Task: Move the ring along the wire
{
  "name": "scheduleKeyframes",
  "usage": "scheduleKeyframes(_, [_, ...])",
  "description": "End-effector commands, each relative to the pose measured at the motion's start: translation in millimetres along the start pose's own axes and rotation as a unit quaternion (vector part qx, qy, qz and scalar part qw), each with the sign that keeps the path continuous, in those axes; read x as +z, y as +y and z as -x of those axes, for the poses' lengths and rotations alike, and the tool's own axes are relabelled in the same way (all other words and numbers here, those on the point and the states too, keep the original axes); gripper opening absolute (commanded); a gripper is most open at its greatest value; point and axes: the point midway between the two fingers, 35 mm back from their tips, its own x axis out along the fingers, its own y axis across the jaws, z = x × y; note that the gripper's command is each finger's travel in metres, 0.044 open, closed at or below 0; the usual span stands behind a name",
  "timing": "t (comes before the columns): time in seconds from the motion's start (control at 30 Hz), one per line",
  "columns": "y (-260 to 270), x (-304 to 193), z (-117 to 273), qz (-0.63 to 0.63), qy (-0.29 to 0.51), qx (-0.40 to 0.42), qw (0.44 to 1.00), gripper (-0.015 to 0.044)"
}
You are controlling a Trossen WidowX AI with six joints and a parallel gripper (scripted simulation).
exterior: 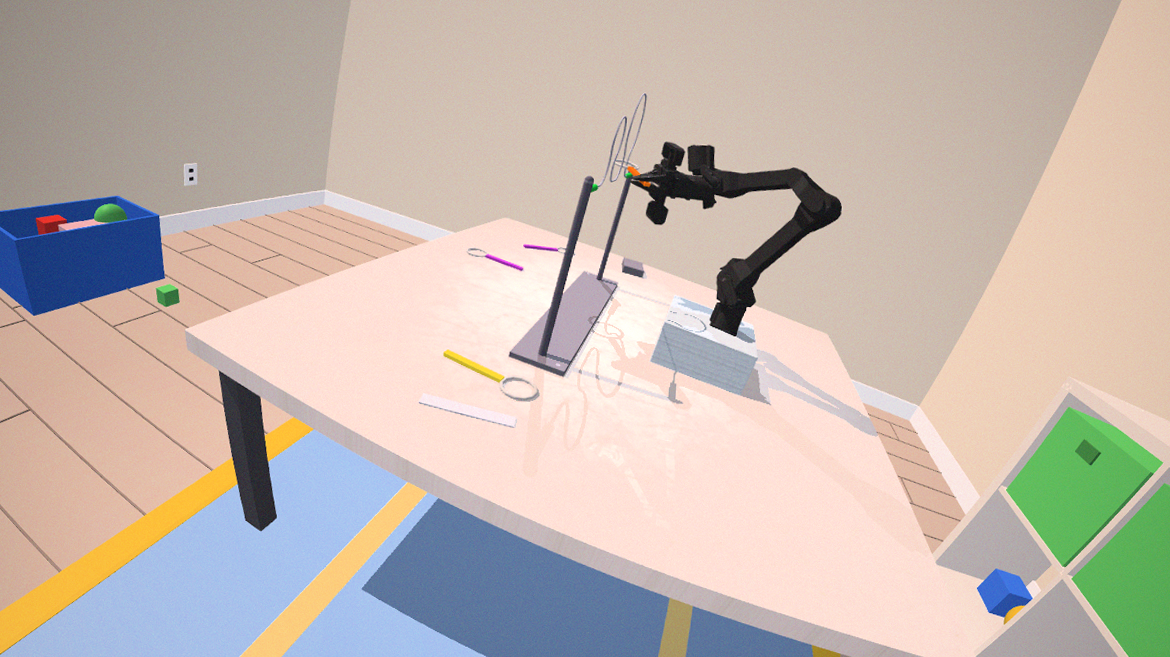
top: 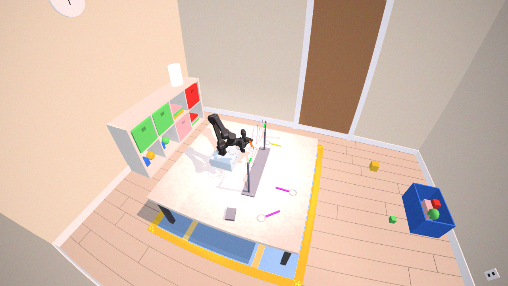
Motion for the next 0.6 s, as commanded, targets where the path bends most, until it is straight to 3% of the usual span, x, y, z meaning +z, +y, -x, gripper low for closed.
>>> scheduleKeyframes(0.0, [10.4, -2.0, 0.9, -0.027, 0.004, 0.019, 0.999, -0.0150])
scheduleKeyframes(0.57, [54.1, 6.4, 7.8, -0.151, 0.010, 0.092, 0.984, -0.0150])
